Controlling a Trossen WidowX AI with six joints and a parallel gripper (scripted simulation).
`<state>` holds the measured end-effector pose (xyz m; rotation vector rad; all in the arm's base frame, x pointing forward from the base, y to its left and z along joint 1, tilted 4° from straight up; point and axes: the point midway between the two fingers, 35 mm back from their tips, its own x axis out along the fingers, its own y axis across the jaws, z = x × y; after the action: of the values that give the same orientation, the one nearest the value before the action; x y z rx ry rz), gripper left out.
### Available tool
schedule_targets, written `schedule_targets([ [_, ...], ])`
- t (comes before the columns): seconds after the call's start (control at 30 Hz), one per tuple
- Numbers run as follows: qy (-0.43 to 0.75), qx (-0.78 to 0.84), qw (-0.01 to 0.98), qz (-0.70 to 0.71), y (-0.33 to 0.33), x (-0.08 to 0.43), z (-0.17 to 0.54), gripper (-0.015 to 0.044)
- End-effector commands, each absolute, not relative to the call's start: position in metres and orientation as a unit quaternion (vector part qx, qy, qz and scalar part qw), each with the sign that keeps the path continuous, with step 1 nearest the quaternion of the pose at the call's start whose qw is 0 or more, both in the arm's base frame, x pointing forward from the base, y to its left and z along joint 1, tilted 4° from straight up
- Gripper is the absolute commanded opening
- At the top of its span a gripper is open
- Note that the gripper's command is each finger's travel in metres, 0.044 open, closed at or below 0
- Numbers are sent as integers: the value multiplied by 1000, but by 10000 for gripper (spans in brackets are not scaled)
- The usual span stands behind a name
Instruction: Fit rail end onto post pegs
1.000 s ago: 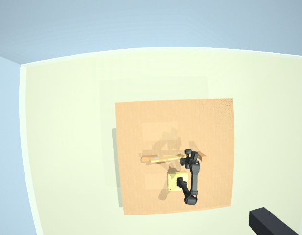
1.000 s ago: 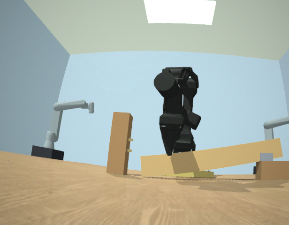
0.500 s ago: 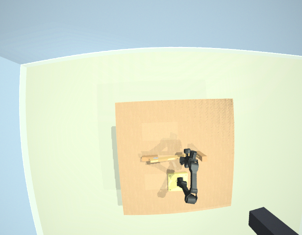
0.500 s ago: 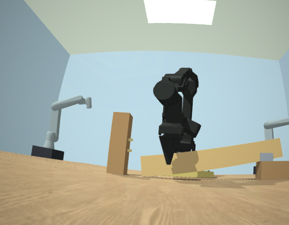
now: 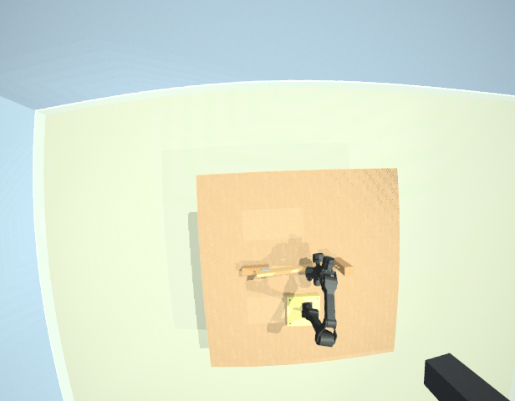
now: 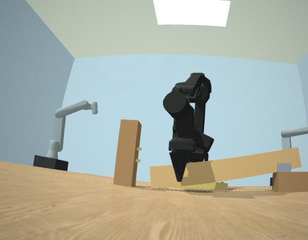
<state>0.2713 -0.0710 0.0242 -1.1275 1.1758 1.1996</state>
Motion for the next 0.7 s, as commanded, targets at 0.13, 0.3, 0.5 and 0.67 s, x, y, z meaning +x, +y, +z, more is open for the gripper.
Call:
schedule_targets([
  [0.13,495,-471,530,502,-71,270,23,99],
  [0.3,495,-471,530,502,-71,270,23,26],
  [0.5,495,-471,530,502,-71,270,23,0],
  [0.67,495,-471,530,502,-71,270,23,0],
])
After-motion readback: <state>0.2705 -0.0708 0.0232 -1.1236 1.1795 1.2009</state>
